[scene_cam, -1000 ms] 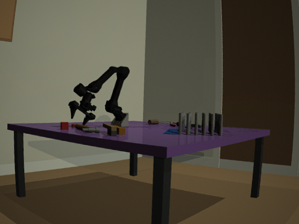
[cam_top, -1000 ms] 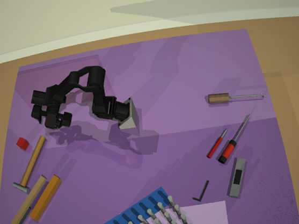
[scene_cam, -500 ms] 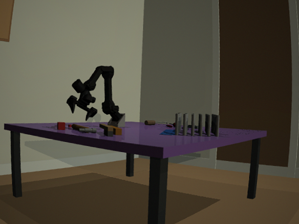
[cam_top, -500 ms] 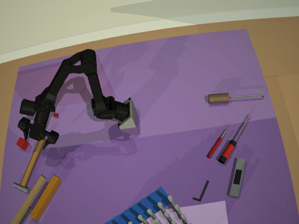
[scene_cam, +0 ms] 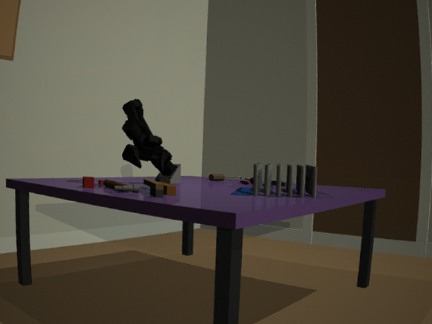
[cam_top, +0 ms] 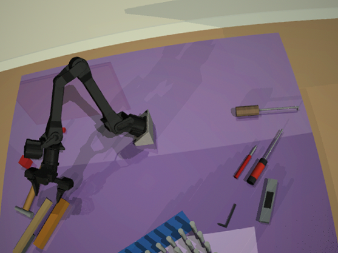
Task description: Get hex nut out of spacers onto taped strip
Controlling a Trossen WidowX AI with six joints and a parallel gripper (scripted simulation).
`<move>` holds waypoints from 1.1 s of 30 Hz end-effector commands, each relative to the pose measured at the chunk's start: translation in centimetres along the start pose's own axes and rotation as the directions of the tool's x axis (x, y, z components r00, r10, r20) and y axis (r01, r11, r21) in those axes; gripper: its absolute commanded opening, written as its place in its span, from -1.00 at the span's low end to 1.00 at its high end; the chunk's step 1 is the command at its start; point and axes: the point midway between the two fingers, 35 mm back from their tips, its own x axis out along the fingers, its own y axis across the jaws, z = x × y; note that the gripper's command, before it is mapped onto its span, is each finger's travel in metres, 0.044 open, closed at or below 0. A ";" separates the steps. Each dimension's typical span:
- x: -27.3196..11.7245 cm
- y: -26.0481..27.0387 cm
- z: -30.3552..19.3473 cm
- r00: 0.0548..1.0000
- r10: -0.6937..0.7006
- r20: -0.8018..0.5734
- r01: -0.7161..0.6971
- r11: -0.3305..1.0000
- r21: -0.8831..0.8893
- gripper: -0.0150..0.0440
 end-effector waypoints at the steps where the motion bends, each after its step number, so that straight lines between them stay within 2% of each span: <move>1: 2.0 4.9 2.0 0.994 0.102 0.042 -0.105 0.992 0.063 1.00; 6: 3.3 11.1 5.0 0.974 0.208 0.089 -0.220 0.964 0.150 1.00; 11: 2.8 18.9 8.4 0.936 0.323 0.139 -0.347 0.910 0.225 1.00; 21: -3.8 33.1 12.7 0.837 0.502 0.217 -0.546 0.781 0.303 1.00; 33: -4.7 34.3 12.9 0.827 0.517 0.224 -0.563 0.767 0.307 1.00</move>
